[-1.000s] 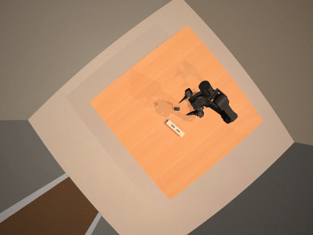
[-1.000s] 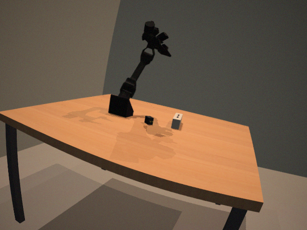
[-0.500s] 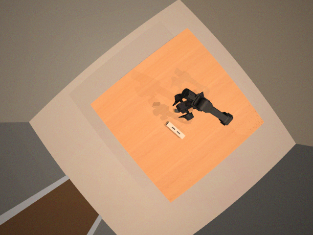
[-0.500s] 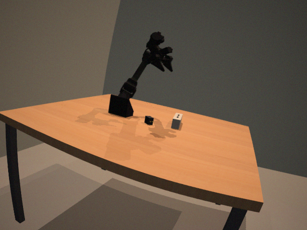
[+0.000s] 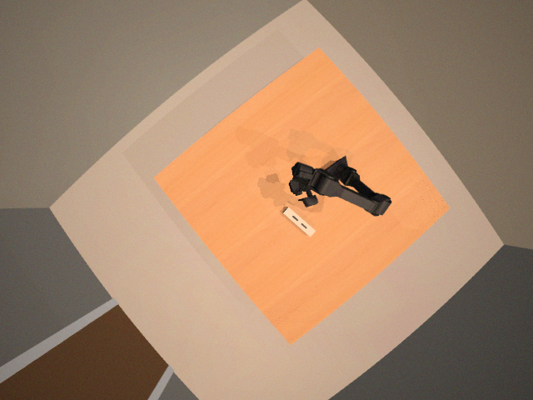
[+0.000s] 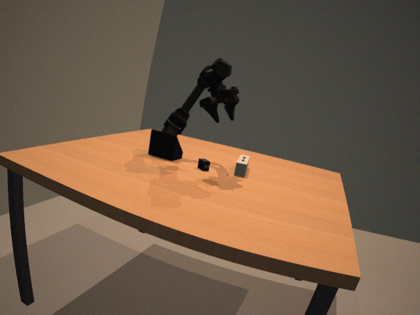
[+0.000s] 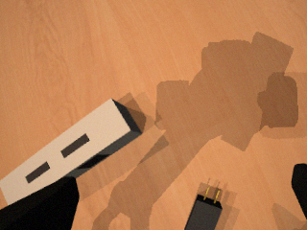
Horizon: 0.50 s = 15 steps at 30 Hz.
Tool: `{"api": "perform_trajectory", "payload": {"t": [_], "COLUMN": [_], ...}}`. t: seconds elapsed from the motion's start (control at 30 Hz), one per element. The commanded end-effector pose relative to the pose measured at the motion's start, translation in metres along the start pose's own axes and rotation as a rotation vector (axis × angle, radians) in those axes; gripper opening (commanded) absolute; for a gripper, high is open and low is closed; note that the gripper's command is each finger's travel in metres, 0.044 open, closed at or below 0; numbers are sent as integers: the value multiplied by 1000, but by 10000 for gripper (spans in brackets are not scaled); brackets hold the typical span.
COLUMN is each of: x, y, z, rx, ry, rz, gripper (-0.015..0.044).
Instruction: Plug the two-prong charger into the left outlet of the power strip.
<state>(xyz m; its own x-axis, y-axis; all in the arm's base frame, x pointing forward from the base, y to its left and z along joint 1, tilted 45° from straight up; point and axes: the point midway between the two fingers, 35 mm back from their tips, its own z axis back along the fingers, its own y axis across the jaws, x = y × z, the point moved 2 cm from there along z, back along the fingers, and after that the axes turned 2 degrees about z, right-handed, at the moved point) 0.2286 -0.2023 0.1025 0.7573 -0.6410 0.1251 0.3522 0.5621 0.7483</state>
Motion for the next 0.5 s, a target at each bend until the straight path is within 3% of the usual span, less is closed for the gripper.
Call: {"api": "perform_trajectory", "payload": {"t": [0.0, 0.47], "x": [-11, -62], "y": [-4, -11], "z": [-20, -84], "rx": [-12, -98], "ry": [75, 347], "rz": [-52, -261], "gripper": [440, 440]}}
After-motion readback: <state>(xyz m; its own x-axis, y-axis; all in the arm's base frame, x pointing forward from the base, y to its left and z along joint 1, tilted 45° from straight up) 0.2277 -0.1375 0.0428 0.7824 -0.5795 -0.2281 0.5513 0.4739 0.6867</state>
